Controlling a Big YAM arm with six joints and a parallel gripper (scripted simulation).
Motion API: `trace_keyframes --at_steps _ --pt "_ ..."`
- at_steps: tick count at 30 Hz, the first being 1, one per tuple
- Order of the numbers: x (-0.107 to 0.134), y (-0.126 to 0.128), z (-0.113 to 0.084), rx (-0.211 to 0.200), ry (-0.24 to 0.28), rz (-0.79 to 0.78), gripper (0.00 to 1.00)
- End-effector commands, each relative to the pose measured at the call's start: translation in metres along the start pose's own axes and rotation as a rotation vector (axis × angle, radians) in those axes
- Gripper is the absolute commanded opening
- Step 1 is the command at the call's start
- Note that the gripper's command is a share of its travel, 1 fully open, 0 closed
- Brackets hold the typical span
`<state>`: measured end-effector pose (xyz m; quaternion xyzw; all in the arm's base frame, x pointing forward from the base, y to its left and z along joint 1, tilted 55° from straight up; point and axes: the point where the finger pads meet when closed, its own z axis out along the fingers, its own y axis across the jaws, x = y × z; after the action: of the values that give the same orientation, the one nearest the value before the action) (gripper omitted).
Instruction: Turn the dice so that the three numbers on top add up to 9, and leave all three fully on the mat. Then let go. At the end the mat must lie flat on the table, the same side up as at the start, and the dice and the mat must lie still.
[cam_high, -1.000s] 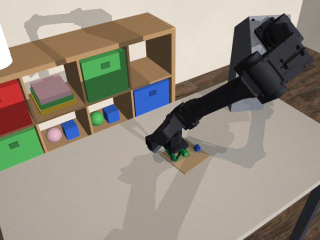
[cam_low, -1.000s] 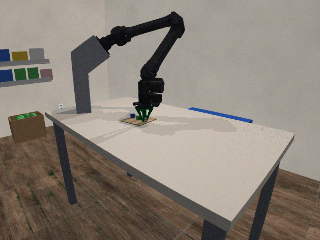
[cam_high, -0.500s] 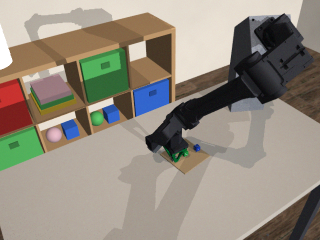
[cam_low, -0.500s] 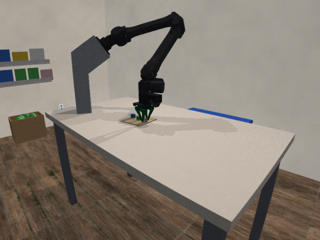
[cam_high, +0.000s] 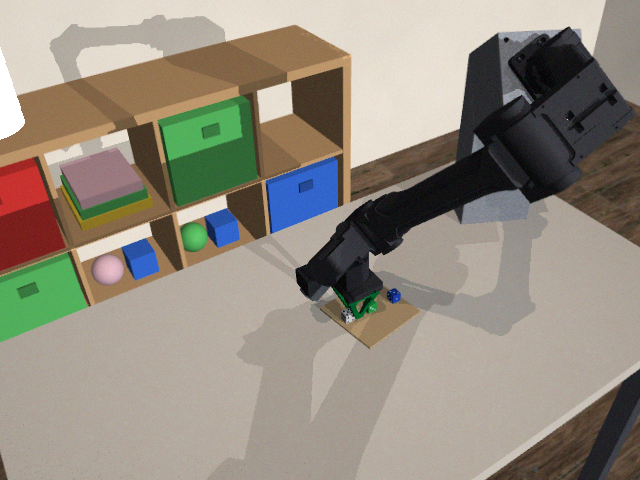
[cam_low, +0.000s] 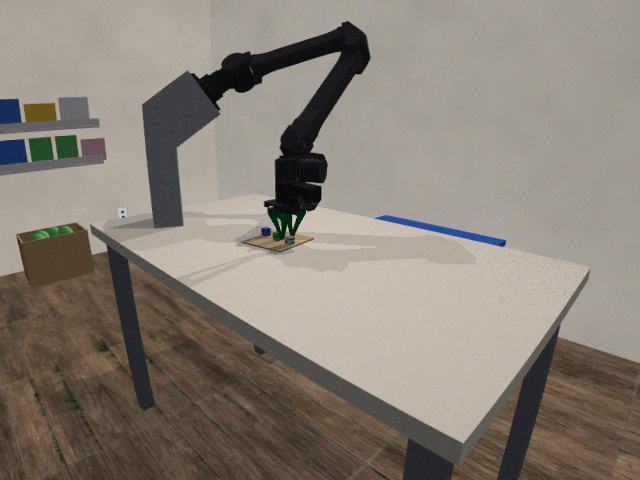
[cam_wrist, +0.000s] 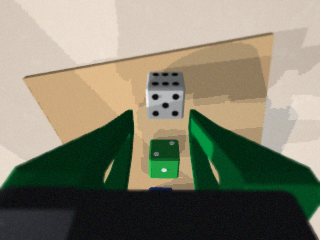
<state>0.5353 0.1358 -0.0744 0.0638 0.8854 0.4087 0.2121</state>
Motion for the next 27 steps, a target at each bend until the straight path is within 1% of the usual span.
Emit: trace_keyframes --at_steps 1,7,11,20,21,27 --pt "-0.019 -0.006 -0.039 0.012 -0.052 -0.001 0.34" --pt "-0.019 -0.006 -0.072 0.011 -0.054 -0.003 0.34" --pt "-0.018 -0.005 -0.087 0.011 -0.055 -0.004 0.34" --pt "-0.021 -0.005 -0.095 0.01 -0.061 -0.01 0.34" --pt "-0.023 -0.004 -0.095 0.009 -0.064 -0.015 1.0" --pt "-0.024 -0.004 -0.095 0.009 -0.066 -0.011 1.0"
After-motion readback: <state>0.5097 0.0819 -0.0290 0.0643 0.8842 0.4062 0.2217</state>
